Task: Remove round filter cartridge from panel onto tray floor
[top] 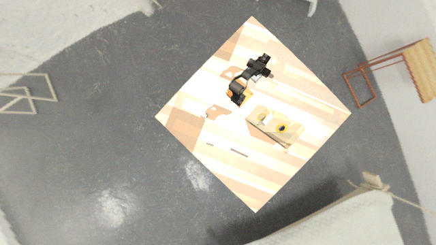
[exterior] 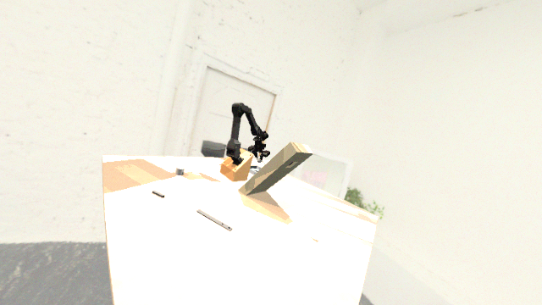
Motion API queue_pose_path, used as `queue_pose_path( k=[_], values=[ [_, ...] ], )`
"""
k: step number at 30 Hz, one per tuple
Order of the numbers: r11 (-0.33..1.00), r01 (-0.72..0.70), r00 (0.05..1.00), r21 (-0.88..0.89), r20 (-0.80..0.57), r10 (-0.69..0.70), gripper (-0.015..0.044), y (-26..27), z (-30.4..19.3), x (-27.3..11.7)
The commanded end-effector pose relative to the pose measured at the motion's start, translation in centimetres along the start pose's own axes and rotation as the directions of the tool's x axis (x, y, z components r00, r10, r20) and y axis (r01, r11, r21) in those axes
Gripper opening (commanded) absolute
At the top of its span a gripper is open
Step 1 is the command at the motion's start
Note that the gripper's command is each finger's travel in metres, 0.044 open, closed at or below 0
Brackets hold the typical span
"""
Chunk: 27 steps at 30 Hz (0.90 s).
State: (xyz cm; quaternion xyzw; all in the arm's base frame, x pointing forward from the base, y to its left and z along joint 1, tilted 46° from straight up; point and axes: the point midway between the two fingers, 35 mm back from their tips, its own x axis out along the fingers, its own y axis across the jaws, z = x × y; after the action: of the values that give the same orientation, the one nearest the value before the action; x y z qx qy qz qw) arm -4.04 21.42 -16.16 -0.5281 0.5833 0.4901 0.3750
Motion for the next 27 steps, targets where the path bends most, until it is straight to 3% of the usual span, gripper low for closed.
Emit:
queue_pose_path(
  k=[1, 19, 27],
  values=[
    [1.000, -0.009, 1.000, -0.011, 0.008, 0.009, 0.0000, 0.2, -0.1, 0.7],
    [1.000, -0.011, 1.000, -0.011, 0.006, 0.011, 0.0000, 0.3, -3.7, 6.6],
    [1.000, -0.007, 1.000, -0.013, -0.002, 0.007, 0.0210, 0.2, -3.7, 6.3]
  ],
)
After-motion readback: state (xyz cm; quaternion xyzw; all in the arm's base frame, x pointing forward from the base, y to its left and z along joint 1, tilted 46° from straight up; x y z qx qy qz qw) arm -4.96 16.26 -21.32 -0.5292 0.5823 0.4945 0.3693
